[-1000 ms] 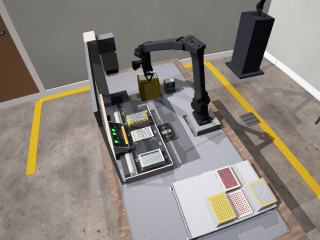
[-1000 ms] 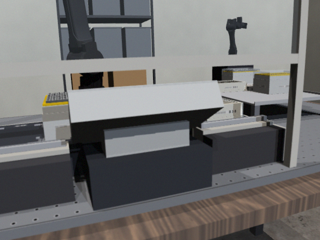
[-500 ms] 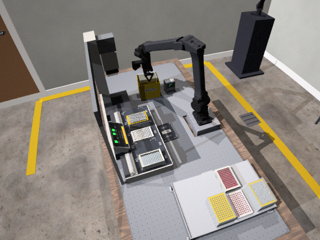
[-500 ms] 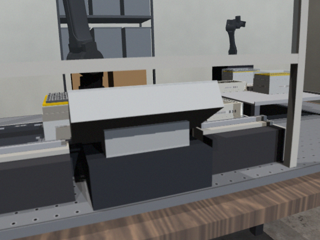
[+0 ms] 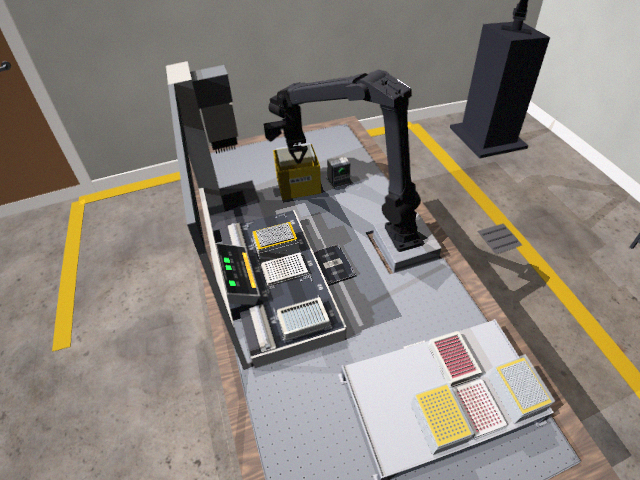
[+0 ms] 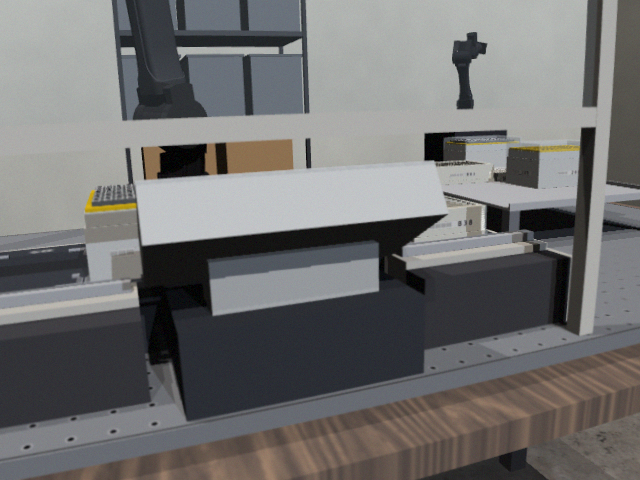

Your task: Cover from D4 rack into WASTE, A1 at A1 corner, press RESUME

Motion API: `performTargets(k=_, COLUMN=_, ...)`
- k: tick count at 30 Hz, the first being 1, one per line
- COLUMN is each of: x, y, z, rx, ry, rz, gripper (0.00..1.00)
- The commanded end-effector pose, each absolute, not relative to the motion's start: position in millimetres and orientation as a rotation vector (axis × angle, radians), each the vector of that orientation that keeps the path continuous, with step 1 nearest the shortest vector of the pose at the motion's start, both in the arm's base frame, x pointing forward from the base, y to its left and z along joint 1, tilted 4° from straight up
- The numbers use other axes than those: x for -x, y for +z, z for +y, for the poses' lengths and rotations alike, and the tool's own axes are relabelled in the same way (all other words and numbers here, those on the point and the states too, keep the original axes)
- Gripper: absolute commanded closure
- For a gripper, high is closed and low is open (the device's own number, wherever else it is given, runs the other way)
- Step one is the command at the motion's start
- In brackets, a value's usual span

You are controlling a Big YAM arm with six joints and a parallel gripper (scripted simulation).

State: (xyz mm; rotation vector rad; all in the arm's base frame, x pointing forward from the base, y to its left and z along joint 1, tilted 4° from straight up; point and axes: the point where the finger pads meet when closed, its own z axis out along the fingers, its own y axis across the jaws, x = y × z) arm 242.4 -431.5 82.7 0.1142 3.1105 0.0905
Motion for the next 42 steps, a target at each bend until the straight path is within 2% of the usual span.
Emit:
performTargets(k=1, x=-251, y=78, z=-432, rx=-0.105, ry=0.08, rz=3.105, gripper=1.0)
performTargets(k=42, x=-251, y=88, z=-443, rx=-0.11, ry=0.035, rz=3.089, gripper=1.0)
